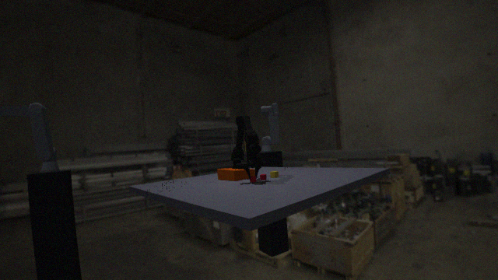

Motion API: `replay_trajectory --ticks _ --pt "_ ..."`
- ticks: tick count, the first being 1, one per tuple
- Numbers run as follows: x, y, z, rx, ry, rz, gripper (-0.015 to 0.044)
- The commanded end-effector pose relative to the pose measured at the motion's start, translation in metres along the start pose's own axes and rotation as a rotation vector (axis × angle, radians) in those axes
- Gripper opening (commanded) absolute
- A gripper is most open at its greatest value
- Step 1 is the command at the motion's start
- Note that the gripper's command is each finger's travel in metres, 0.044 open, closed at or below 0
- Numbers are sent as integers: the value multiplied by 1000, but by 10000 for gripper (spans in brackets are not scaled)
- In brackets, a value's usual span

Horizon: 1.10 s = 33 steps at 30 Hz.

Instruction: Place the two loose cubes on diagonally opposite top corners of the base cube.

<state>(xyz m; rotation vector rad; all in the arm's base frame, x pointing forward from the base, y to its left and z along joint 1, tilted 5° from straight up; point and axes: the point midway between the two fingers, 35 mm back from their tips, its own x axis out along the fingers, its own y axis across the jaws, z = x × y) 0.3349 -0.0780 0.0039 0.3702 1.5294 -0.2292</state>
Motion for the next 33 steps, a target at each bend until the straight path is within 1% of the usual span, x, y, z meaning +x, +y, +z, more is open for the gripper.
replay_trajectory --ticks 1,27,33 --pt "-15 0 7 -1 -24 -2 105" --pt "-98 1 2 -1 -24 -2 105" --pt "-102 3 1 -14 -24 -2 105"
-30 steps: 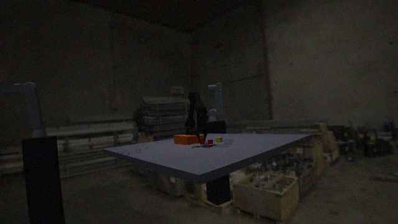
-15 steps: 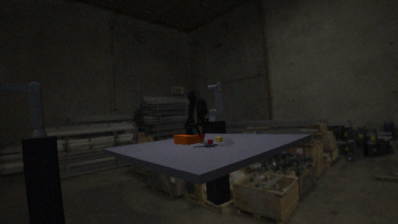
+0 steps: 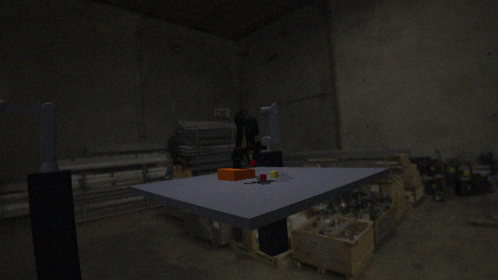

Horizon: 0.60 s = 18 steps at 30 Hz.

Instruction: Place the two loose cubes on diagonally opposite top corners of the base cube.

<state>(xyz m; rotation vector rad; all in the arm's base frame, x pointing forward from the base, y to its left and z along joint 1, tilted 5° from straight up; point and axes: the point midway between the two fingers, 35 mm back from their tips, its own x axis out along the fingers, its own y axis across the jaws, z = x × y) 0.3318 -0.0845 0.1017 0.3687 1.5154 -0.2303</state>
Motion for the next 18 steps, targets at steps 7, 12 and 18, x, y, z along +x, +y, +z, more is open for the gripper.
replay_trajectory --ticks 7,12,18 --pt "0 22 -8 -149 -9 -4 105" --pt "3 36 -15 -248 -8 -4 105" --pt "6 53 -25 -366 -7 -4 105"
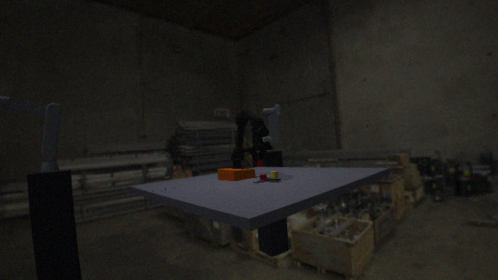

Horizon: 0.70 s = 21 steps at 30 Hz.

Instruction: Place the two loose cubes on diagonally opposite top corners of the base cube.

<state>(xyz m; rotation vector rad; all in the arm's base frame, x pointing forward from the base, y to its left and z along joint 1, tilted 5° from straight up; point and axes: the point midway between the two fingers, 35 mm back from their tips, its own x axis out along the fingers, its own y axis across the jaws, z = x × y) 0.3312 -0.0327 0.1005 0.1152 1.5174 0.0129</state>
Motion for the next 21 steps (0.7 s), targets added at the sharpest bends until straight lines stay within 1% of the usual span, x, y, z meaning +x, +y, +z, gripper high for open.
replay_trajectory --ticks 1,21 --pt "1 10 -4 -68 -1 -5 105" --pt "12 68 -26 -463 0 -1 105"
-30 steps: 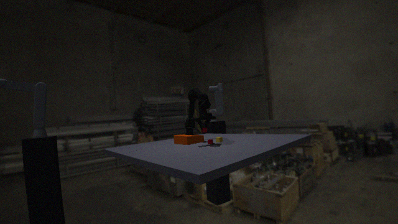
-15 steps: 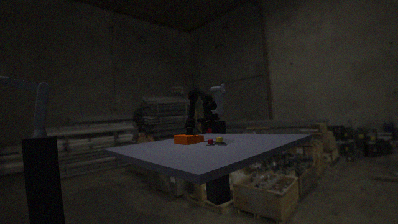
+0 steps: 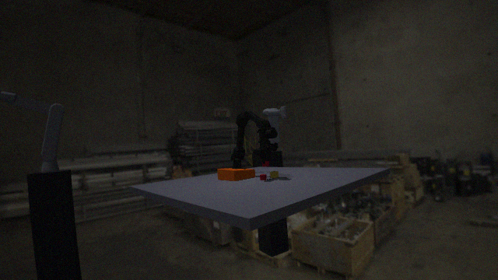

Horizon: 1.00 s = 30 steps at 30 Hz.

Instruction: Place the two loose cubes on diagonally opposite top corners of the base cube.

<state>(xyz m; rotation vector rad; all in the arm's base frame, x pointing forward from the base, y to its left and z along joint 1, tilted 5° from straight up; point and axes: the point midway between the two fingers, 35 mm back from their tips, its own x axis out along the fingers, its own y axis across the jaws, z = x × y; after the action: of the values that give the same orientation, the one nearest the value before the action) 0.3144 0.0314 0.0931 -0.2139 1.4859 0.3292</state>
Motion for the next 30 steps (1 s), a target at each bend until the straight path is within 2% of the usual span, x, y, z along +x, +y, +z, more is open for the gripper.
replay_trajectory --ticks 1,30 --pt "1 10 -2 -68 0 -5 105" --pt "18 92 -20 -637 -4 5 105"
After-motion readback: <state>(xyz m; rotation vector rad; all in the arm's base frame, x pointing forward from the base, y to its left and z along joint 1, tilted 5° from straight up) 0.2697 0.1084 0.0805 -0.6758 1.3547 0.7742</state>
